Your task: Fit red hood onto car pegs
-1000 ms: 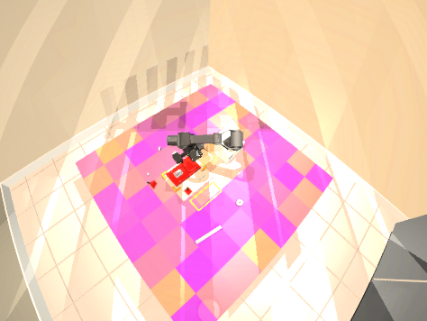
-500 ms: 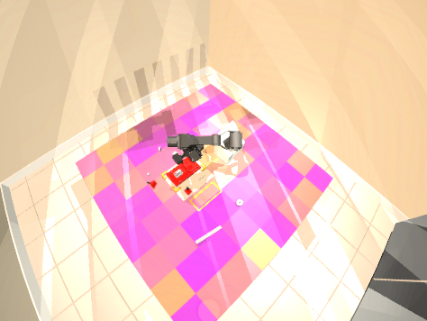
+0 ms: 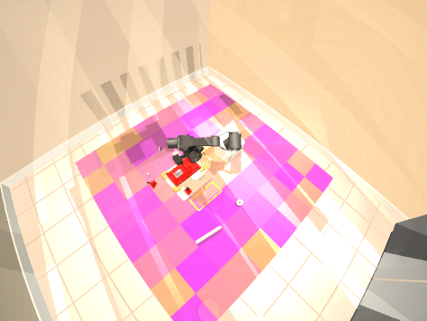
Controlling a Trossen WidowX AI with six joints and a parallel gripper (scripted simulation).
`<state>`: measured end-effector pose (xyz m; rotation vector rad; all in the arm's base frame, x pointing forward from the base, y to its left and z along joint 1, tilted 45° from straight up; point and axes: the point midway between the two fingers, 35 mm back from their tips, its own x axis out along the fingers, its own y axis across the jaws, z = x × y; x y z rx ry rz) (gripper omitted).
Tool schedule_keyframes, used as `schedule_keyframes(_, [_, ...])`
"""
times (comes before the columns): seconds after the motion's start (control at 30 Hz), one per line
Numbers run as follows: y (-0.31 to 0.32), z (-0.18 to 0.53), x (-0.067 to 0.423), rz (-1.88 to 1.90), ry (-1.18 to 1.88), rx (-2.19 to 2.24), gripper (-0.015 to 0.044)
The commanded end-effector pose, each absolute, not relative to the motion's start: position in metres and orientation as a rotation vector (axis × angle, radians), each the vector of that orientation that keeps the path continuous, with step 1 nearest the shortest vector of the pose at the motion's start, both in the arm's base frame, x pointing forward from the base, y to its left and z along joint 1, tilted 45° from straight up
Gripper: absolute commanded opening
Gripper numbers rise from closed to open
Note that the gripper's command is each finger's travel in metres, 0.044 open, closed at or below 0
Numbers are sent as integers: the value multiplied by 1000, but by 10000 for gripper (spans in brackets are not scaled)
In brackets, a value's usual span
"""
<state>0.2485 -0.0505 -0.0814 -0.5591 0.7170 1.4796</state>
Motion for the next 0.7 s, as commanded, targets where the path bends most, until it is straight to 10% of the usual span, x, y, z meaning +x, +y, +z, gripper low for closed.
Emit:
schedule_keyframes(0.0, [-48, -83, 249, 1478, 715, -553, 440])
schedule_keyframes(0.67, [-39, -92, 249, 1479, 714, -552, 440])
